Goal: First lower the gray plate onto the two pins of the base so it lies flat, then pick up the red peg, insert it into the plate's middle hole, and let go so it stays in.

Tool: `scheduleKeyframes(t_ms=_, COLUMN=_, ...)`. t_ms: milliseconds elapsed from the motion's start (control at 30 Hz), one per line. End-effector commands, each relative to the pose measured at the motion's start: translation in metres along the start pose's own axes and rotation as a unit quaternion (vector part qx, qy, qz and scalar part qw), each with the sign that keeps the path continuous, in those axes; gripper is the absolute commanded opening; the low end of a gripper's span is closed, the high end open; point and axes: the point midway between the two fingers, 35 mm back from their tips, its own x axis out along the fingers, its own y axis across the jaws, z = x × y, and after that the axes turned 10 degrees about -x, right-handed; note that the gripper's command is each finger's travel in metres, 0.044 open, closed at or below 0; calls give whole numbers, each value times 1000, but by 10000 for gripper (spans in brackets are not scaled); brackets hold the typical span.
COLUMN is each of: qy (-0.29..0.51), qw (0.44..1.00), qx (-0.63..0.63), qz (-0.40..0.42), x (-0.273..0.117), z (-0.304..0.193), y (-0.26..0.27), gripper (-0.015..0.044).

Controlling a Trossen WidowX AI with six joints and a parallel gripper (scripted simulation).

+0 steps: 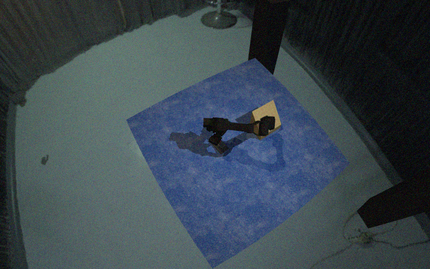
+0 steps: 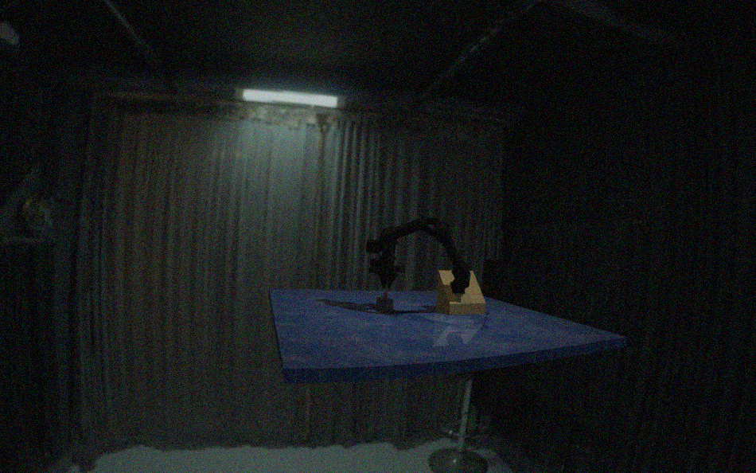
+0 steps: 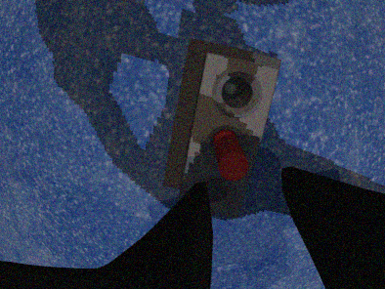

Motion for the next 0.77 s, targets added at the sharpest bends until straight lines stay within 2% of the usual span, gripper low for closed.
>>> scheduleKeyframes(t_ms=0, qy=-1, qw=1000, qx=-4, qz=-2, x=-3, z=0, y=0, gripper=150)
scheduleKeyframes(t_ms=733, qy=-1, qw=1000, qx=-4, qz=-2, x=-19, z=-2, y=-1, gripper=150)
